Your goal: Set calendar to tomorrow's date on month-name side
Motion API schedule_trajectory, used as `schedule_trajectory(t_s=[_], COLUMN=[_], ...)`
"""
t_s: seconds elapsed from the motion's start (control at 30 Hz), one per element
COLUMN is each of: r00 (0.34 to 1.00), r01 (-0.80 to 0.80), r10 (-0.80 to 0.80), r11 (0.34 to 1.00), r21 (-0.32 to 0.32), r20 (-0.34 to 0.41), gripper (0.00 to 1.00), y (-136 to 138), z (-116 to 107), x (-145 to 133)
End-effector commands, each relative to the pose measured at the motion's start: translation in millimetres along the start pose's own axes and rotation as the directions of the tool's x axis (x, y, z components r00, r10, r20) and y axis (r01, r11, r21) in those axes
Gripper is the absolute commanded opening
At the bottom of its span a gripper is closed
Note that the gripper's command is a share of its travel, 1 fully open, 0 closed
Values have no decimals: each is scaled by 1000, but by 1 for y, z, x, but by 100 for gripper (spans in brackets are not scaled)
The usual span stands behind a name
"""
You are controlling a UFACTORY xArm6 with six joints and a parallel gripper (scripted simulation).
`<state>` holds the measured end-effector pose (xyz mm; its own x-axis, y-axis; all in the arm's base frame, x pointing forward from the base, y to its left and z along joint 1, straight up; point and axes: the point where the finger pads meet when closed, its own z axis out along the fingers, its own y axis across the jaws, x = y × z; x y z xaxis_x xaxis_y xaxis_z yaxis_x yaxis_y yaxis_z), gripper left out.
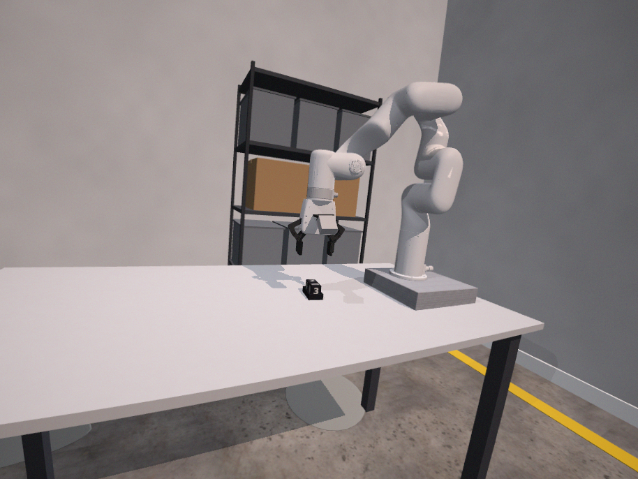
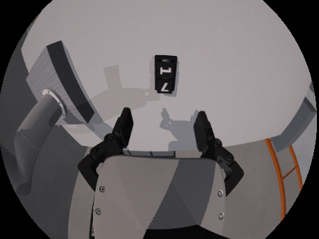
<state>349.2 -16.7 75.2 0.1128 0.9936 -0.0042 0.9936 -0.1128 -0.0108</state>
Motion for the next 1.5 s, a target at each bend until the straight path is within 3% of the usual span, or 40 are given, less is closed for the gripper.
schedule_trajectory(t_s=[0.0,0.57,1.0,1.47], r00=[1000,1000,1000,1000], r01=[0,0,0,0], r10=[0,0,0,0], r11=[1000,1000,1000,1000], r21=[-4,-4,-4,-4], r20=[0,0,0,0], gripper=[100,100,100,100], y=[2,1,1,1], z=[-1,-5,-52,-71], x=[0,0,0,0])
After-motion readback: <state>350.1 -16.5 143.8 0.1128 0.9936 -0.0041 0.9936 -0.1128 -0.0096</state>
